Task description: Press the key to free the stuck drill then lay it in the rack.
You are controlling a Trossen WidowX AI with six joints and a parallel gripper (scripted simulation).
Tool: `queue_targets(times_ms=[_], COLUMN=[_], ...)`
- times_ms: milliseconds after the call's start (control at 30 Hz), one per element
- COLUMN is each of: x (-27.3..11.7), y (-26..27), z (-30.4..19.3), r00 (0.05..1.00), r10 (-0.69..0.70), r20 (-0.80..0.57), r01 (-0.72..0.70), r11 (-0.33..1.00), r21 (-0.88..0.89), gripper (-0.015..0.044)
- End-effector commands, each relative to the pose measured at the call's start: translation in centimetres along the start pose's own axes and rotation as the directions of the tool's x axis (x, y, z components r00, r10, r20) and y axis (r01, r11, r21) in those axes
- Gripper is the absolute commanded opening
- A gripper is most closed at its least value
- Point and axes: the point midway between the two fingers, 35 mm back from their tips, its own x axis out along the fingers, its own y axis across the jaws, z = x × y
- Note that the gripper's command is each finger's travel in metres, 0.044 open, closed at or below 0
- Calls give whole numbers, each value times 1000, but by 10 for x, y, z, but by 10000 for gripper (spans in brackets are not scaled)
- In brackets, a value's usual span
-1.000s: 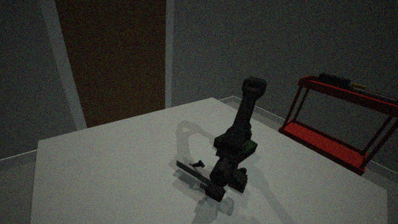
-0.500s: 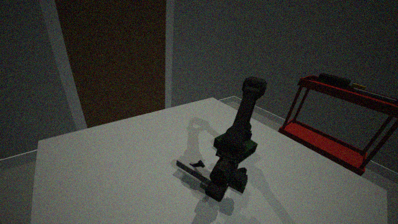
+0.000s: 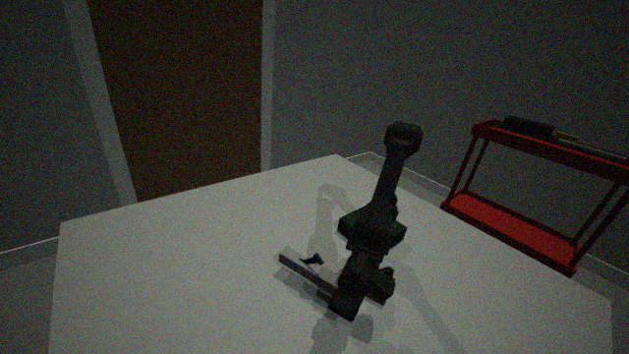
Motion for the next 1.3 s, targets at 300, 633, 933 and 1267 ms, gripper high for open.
queue_targets(times_ms=[300, 633, 933, 1267], x=[0, 1, 1, 3], y=[-1, -2, 0, -1], z=[21, 36, 31, 26], r00=[1000, 1000, 1000, 1000], r10=[-2, -2, 1, -2], r20=[3, 4, 2, 3], r01=[2, 2, -1, 2], r11=[1000, 1000, 1000, 1000], r21=[-1, -1, 0, -1], gripper=[0, 0, 236, 440])
